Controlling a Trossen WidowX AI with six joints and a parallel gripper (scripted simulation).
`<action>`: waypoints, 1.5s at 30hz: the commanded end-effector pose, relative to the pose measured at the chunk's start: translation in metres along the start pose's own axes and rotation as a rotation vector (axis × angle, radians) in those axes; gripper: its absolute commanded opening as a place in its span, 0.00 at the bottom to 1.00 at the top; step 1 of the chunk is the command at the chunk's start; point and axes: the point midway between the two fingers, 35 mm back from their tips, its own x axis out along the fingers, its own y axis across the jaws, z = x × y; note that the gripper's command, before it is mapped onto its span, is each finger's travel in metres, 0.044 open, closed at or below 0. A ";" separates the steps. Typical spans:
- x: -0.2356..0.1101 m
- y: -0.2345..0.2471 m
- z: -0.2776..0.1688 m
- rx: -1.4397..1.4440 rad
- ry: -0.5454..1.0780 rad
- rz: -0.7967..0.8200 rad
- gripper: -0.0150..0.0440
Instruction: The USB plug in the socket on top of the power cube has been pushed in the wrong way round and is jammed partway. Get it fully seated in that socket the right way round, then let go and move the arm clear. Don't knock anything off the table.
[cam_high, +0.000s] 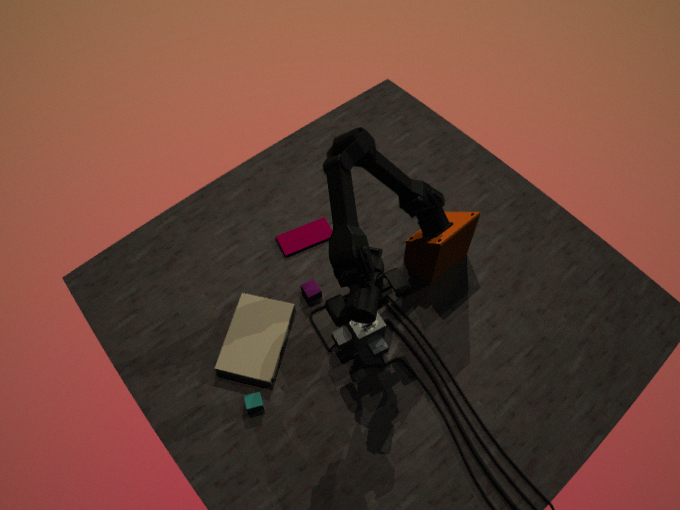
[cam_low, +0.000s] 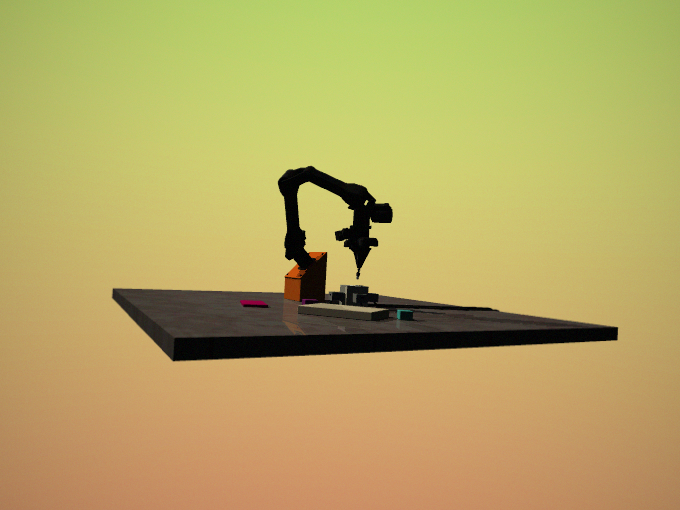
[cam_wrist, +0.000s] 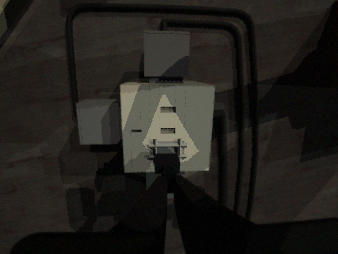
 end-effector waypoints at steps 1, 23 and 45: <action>0.001 -0.001 0.000 0.015 -0.001 -0.002 0.25; 0.002 0.000 -0.001 0.007 0.009 0.000 0.25; 0.004 -0.001 -0.001 0.003 0.021 -0.001 0.25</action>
